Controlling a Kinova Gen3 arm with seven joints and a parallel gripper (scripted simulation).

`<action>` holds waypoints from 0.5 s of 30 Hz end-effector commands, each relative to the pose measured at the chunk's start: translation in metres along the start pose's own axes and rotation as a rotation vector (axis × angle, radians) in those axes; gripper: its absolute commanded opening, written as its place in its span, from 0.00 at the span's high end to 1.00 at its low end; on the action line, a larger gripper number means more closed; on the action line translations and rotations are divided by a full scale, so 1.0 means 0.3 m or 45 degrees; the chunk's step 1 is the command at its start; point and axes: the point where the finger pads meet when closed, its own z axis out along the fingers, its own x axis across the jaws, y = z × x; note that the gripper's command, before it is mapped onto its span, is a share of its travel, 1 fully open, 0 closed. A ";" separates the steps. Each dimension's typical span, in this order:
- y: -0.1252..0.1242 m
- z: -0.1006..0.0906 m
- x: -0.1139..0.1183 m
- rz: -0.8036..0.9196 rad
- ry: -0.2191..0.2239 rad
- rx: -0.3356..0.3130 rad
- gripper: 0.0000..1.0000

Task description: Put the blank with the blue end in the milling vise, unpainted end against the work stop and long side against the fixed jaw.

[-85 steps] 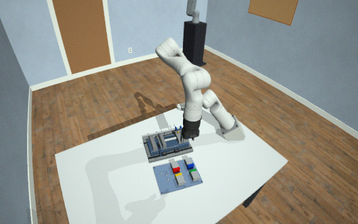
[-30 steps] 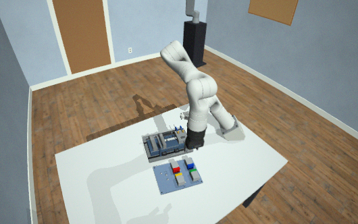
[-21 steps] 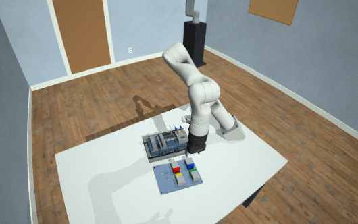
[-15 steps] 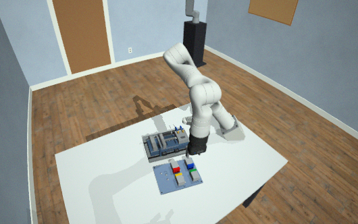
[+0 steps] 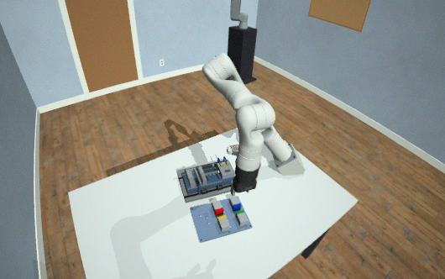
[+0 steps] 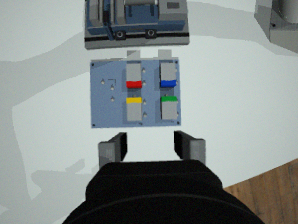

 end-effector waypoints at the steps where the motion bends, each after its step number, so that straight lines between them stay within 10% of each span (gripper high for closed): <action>1: -0.001 -0.003 0.000 0.000 0.000 -0.002 0.00; 15: -0.019 -0.005 0.001 0.000 0.000 -0.003 0.00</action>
